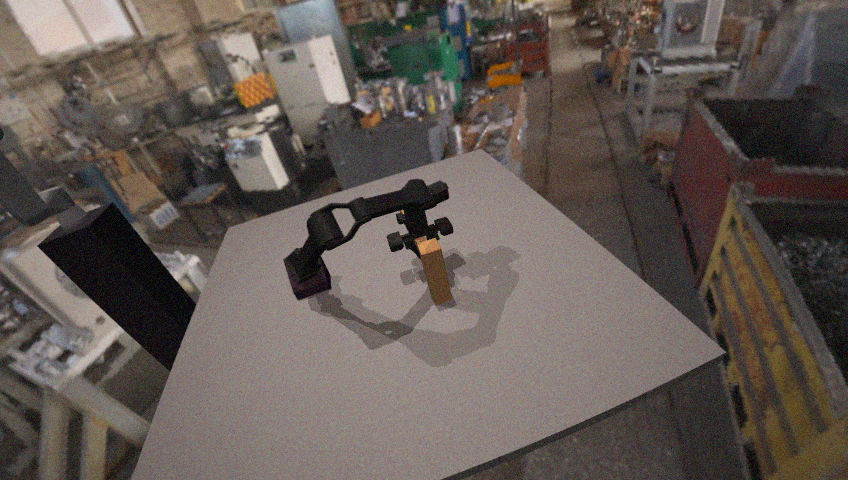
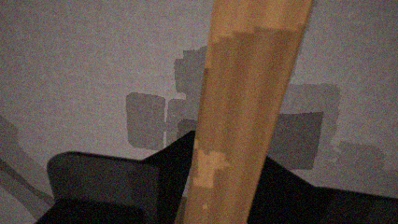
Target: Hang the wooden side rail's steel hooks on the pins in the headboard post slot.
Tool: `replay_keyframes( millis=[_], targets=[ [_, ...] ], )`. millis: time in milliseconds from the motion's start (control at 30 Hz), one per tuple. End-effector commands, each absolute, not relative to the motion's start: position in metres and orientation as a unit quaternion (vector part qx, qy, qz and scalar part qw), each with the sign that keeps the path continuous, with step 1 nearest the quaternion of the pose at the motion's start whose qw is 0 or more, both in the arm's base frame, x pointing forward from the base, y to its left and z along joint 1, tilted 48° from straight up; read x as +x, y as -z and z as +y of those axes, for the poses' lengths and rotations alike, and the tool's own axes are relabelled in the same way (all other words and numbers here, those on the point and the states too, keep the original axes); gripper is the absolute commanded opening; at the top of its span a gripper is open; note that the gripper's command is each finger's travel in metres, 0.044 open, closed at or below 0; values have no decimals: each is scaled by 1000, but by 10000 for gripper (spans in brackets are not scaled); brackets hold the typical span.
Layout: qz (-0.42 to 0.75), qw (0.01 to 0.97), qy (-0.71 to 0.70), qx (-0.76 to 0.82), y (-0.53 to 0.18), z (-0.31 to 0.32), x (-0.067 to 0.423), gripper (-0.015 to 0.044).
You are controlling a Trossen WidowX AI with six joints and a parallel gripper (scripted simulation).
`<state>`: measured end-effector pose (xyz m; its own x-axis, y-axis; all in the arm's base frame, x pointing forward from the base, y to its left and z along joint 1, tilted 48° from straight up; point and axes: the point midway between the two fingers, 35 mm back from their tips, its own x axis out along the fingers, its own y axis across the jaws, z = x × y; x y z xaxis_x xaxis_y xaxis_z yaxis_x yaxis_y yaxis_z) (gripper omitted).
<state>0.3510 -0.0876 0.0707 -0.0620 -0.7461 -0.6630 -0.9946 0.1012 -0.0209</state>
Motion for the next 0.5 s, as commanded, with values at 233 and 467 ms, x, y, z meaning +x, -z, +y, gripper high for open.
replay_keyframes(
  millis=[233,467],
  targets=[
    [686,274,-232,-633,-74,-80,353,0],
    [686,274,-232,-633,-75,-80,353,0]
  ],
)
